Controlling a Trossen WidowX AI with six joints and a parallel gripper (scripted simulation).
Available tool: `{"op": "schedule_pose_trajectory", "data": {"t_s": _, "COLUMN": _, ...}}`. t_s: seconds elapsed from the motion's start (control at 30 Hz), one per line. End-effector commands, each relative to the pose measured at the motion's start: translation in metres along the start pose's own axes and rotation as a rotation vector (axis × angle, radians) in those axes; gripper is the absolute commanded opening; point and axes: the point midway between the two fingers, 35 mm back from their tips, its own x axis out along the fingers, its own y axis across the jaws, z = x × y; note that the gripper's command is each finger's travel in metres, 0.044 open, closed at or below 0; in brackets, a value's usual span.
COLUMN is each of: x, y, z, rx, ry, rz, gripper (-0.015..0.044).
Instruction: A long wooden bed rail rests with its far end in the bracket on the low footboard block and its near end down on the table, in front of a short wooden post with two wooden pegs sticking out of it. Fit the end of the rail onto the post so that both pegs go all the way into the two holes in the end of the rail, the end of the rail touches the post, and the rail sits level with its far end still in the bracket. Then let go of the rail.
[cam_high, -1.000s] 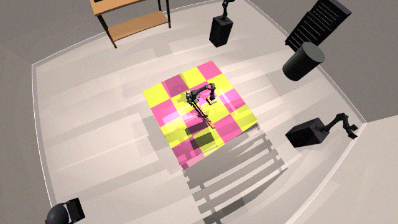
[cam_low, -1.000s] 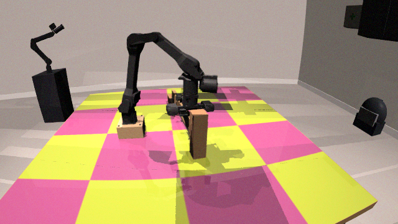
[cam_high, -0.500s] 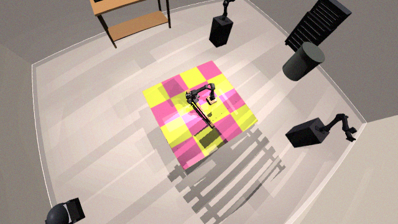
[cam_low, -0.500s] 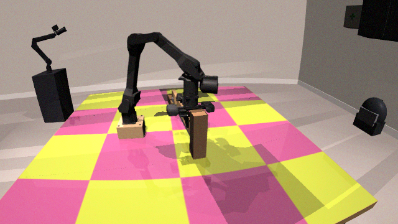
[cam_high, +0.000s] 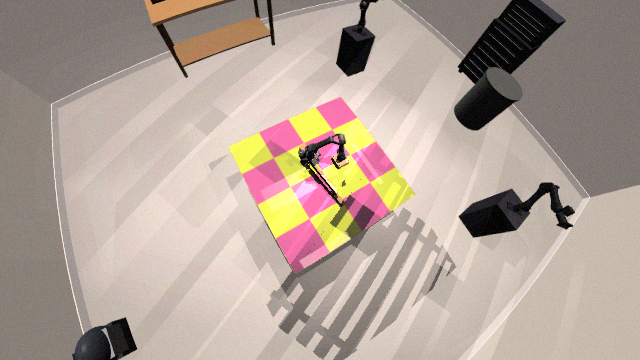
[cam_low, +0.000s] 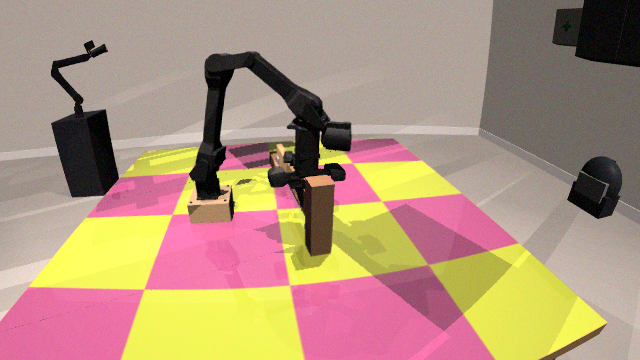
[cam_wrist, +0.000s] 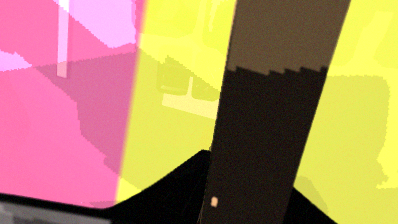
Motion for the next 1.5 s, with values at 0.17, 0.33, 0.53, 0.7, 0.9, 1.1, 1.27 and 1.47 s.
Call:
{"op": "schedule_pose_trajectory", "data": {"t_s": 0.17, "x": -0.003, "y": -0.002, "z": -0.005, "rx": -0.002, "ry": 0.007, "rz": -0.008, "gripper": 0.0}}
{"op": "schedule_pose_trajectory", "data": {"t_s": 0.33, "x": -0.002, "y": -0.002, "z": -0.007, "rx": -0.002, "ry": 0.008, "rz": -0.008, "gripper": 0.0}}
{"op": "schedule_pose_trajectory", "data": {"t_s": 0.53, "x": -0.002, "y": -0.002, "z": -0.009, "rx": -0.002, "ry": 0.008, "rz": -0.008, "gripper": 0.0}}
{"op": "schedule_pose_trajectory", "data": {"t_s": 0.7, "x": -0.002, "y": -0.002, "z": -0.01, "rx": -0.002, "ry": 0.008, "rz": -0.008, "gripper": 0.0}}
{"op": "schedule_pose_trajectory", "data": {"t_s": 0.9, "x": -0.002, "y": -0.002, "z": -0.012, "rx": -0.002, "ry": 0.008, "rz": -0.008, "gripper": 0.0}}
{"op": "schedule_pose_trajectory", "data": {"t_s": 1.1, "x": -0.002, "y": -0.002, "z": -0.014, "rx": -0.002, "ry": 0.008, "rz": -0.008, "gripper": 0.0}}
{"op": "schedule_pose_trajectory", "data": {"t_s": 1.27, "x": -0.002, "y": -0.002, "z": -0.015, "rx": -0.002, "ry": 0.008, "rz": -0.008, "gripper": 0.0}}
{"op": "schedule_pose_trajectory", "data": {"t_s": 1.47, "x": -0.003, "y": -0.002, "z": -0.017, "rx": -0.002, "ry": 0.009, "rz": -0.008, "gripper": 0.0}}
